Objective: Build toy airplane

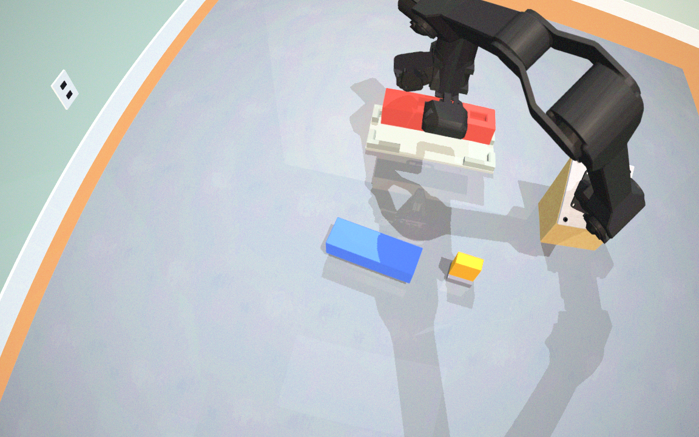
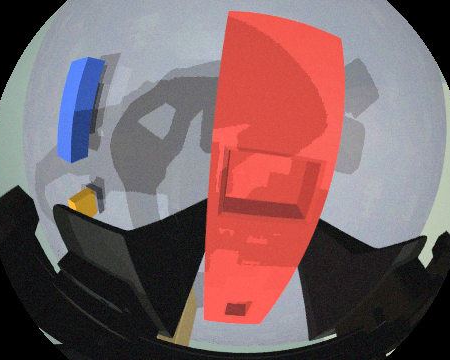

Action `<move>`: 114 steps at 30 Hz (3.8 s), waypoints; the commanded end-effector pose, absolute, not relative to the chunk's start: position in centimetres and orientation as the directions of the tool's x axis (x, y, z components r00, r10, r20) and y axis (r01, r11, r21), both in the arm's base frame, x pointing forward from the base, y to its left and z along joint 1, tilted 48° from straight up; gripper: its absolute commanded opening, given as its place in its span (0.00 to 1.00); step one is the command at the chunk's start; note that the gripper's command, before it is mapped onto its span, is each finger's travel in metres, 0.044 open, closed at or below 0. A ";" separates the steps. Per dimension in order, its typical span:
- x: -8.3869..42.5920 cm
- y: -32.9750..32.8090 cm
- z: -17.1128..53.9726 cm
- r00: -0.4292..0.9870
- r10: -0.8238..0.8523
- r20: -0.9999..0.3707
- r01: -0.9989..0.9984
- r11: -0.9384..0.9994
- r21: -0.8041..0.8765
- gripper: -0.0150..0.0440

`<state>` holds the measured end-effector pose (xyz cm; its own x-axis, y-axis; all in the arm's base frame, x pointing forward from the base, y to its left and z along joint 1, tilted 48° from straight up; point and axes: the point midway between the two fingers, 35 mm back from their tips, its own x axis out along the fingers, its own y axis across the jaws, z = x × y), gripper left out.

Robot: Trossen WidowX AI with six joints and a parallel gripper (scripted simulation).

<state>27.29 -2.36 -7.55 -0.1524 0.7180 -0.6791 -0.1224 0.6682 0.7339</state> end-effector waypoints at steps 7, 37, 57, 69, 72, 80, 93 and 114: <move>26.8 -3.4 -10.7 -0.147 0.716 -0.682 -0.164 0.663 0.731 0.25; 26.6 -3.0 -11.7 -0.147 0.716 -0.682 -0.170 0.661 0.731 0.59; 26.1 -0.8 -13.9 -0.147 0.717 -0.681 -0.170 0.660 0.732 0.59; 26.1 -0.8 -13.8 -0.151 0.716 -0.682 -0.176 0.659 0.731 0.40; 26.1 -0.8 -13.8 -0.151 0.716 -0.682 -0.176 0.659 0.731 0.35; 26.1 -0.8 -13.8 -0.151 0.716 -0.682 -0.176 0.659 0.731 0.71; 26.1 -0.8 -13.8 -0.151 0.716 -0.682 -0.176 0.659 0.731 1.00; 28.2 -8.7 -6.8 -0.147 0.715 -0.684 0.012 0.693 0.721 1.00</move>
<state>28.04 -8.55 -6.93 -0.1461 0.7166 -0.6820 -0.1009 0.6750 0.7309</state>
